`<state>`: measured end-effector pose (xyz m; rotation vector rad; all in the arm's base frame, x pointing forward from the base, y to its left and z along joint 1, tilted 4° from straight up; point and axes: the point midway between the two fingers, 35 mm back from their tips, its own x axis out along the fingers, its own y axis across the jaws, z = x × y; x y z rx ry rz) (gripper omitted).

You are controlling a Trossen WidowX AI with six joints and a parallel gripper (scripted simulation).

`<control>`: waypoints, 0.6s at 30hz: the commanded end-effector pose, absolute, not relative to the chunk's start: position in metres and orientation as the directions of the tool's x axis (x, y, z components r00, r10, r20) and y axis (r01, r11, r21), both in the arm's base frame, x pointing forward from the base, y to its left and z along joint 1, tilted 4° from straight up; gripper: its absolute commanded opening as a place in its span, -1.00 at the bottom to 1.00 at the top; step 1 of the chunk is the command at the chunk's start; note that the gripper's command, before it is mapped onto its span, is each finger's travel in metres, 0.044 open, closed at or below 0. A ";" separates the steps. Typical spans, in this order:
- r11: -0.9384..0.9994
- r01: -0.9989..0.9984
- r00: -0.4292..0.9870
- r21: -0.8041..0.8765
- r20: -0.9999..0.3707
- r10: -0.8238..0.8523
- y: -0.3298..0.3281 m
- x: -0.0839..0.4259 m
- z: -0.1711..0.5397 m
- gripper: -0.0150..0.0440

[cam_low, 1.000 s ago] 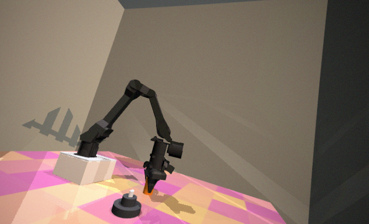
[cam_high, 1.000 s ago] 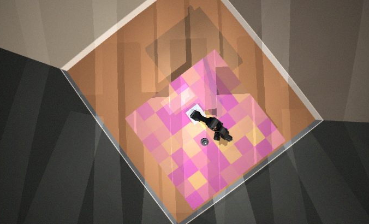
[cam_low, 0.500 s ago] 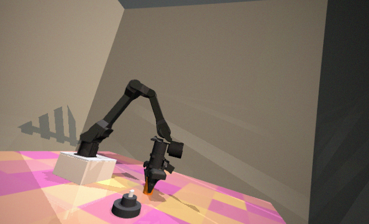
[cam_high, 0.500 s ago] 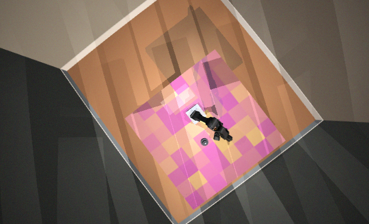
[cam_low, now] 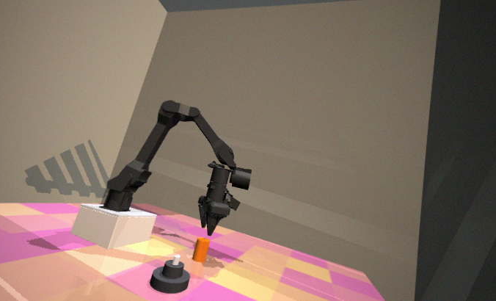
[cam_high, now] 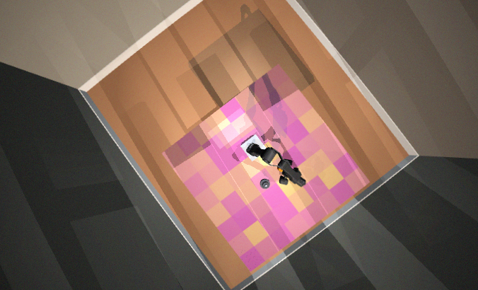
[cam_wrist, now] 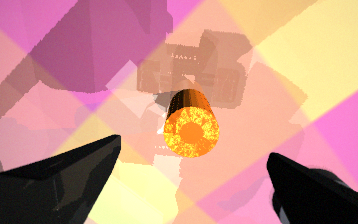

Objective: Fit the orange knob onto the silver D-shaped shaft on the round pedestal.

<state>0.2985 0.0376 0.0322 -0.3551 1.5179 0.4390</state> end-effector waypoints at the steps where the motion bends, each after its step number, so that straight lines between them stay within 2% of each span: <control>1: 0.871 -0.489 -0.002 0.052 -0.998 0.059 0.039 0.297 0.024 1.00; 18: 0.871 -0.489 -0.002 0.052 -0.998 0.059 0.040 0.299 -0.002 1.00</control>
